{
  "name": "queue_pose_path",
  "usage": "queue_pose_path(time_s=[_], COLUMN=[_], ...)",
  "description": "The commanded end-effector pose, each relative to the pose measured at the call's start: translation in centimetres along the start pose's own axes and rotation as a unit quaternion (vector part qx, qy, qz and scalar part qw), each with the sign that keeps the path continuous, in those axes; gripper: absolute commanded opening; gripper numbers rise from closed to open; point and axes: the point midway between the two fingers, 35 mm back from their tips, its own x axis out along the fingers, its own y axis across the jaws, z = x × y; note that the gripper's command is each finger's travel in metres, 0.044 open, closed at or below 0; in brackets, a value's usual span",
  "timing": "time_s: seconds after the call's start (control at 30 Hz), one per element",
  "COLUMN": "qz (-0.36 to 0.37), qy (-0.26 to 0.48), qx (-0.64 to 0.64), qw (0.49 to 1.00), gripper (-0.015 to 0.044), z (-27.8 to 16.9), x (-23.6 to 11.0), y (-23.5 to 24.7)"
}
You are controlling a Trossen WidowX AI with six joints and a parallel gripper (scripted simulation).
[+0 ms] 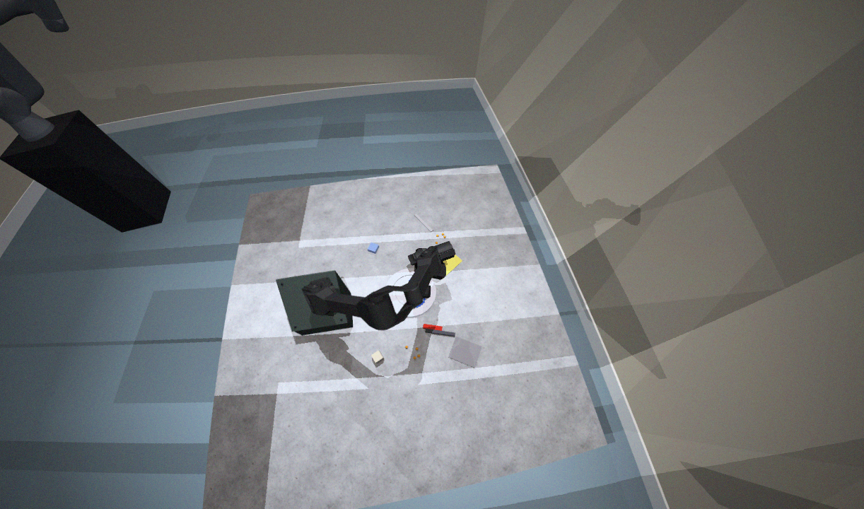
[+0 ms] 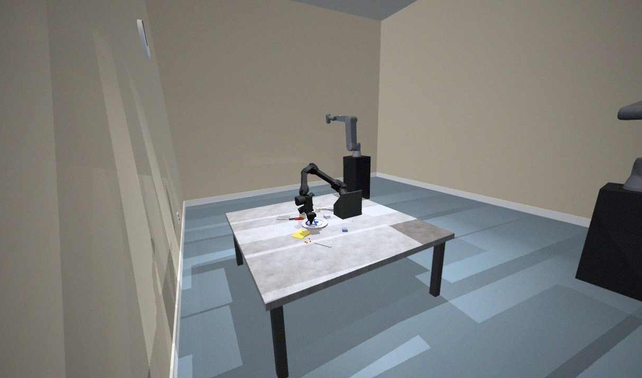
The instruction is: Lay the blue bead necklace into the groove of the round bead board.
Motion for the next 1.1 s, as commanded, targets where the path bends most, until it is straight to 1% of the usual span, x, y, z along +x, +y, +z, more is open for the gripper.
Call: queue_pose_path(time_s=[0.0, 0.13, 0.17, 0.23, 0.27, 0.4, 1.07], qz=[0.005, 0.005, 0.005, 0.004, 0.005, 0.005, 0.004], qy=[-0.005, -0.005, -0.005, -0.005, -0.01, -0.009, -0.005], qx=[-0.024, -0.024, -0.024, -0.024, -0.021, -0.021, -0.025], qw=[1.0, 1.0, 1.0, 1.0, 1.0, 1.0, 1.0], gripper=[0.023, 0.0125, 0.012, 0.012, 0.012, 0.012, 0.012], z=[-0.2, -0.2, -0.2, -0.2, 0.1, 0.1, -0.2], x=[-1.6, -0.9, -0.5, 0.0, -0.8, -0.6, 2.4], y=[0.1, 0.1, 0.1, 0.1, 0.1, 0.1, 0.1])
